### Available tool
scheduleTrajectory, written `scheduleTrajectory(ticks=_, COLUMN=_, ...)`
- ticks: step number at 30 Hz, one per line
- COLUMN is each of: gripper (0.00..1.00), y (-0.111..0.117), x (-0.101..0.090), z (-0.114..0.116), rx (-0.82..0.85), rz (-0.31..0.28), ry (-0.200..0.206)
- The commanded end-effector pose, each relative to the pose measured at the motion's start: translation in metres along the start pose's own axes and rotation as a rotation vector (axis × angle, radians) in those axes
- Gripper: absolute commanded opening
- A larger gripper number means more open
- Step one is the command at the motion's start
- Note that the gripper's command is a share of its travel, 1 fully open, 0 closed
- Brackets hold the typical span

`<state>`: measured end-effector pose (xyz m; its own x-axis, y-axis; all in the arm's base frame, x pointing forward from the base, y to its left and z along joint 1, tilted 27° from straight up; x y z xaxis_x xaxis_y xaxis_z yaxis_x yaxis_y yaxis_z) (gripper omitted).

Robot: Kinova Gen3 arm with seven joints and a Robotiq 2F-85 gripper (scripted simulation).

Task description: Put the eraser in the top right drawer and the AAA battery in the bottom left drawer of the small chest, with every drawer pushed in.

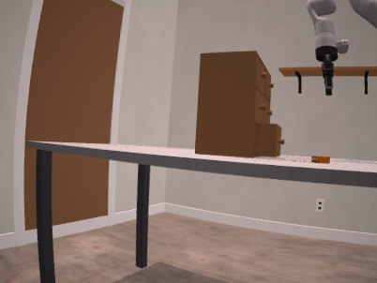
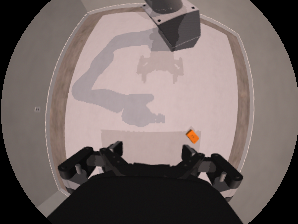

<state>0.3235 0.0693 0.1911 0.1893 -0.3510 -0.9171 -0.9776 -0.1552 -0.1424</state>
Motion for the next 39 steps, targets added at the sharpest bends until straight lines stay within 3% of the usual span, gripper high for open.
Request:
scheduleTrajectory(ticks=1, gripper=1.0, y=0.011, x=-0.003, z=0.017, rx=-0.035, rz=-0.008, ry=0.015)
scheduleTrajectory(ticks=14, gripper=1.0, y=0.033, x=-0.009, z=0.045, rx=-0.038, rz=-0.035, ry=0.036)
scheduleTrajectory(ticks=33, gripper=1.0, y=0.036, x=-0.009, z=0.047, rx=-0.039, rz=-0.039, ry=0.043)
scheduleTrajectory(ticks=39, gripper=1.0, y=0.036, x=-0.003, z=0.041, rx=-0.038, rz=-0.043, ry=0.077)
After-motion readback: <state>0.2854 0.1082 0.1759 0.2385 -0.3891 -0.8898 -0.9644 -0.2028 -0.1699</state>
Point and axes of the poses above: the point where the finger pads meet when closed, its own x axis out along the fingers, its own z axis across the jaws, y = z × x, the point moved 10 cm from there along -x, back along the fingers, and after that the axes turned 2 degrees about -x, right-handed, at the moved point
